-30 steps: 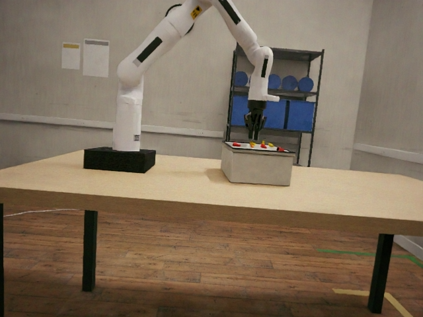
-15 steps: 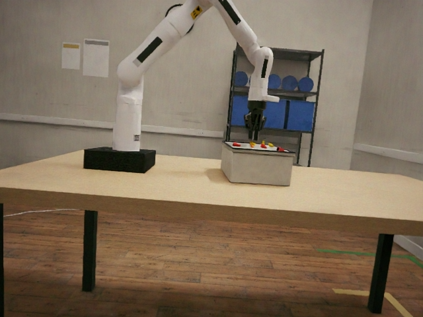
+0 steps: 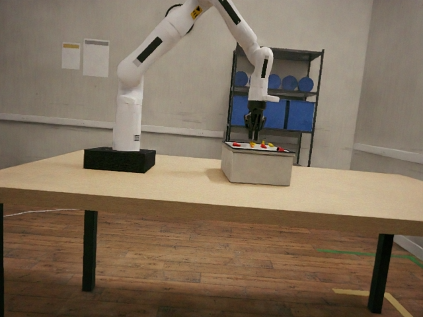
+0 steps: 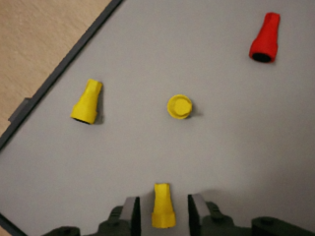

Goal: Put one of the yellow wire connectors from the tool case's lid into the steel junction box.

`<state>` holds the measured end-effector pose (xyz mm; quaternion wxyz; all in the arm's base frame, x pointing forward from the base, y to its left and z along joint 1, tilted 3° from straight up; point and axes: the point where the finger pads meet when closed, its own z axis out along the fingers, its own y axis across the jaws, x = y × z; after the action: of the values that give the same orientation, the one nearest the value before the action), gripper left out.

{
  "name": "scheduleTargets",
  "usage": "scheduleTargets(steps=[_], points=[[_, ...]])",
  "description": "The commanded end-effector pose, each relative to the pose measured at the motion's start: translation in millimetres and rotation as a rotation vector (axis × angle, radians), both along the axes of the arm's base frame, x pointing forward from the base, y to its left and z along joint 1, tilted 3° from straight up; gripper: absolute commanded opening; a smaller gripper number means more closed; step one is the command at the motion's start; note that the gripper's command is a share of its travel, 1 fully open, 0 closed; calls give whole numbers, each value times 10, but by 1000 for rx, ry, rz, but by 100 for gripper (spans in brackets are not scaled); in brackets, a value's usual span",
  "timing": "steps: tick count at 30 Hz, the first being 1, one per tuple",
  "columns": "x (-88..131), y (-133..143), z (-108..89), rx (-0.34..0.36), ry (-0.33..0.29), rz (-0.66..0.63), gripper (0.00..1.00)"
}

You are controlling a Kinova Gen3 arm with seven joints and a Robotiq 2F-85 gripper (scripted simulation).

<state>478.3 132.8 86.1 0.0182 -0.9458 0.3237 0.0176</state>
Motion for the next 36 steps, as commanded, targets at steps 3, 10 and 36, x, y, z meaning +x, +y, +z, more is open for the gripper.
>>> scheduleTargets(steps=[3,10,36], points=[[9,2,9,1,-2,0,36],[12,2,9,1,-2,0,36],[8,10,-162,1,-2,0,18]])
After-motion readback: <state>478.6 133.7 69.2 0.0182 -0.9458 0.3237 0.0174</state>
